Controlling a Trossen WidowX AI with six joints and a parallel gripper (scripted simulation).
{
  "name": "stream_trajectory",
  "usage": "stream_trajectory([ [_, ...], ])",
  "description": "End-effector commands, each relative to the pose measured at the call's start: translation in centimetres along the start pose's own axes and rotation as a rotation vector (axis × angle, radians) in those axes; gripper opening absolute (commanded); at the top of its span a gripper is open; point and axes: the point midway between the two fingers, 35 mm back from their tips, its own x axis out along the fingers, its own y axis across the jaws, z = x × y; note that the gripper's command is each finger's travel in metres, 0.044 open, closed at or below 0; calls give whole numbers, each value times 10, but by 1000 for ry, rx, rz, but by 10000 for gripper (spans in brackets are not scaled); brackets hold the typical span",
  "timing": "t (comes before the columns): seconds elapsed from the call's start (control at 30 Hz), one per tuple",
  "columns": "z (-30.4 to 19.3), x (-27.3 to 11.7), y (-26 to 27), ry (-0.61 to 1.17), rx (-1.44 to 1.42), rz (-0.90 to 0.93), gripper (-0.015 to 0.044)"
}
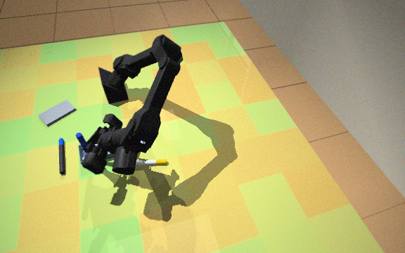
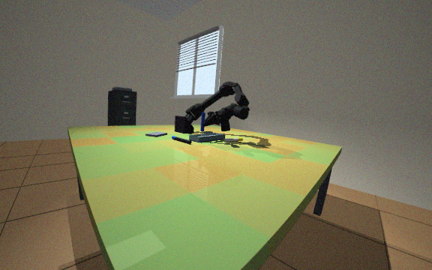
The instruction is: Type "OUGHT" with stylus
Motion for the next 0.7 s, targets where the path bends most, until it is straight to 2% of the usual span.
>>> stream_trajectory([
  [0.0, 3, 1, 0, -3, 4, 1, 81],
  [0.67, 8, 5, 0, -3, 4, 1, 81],
])
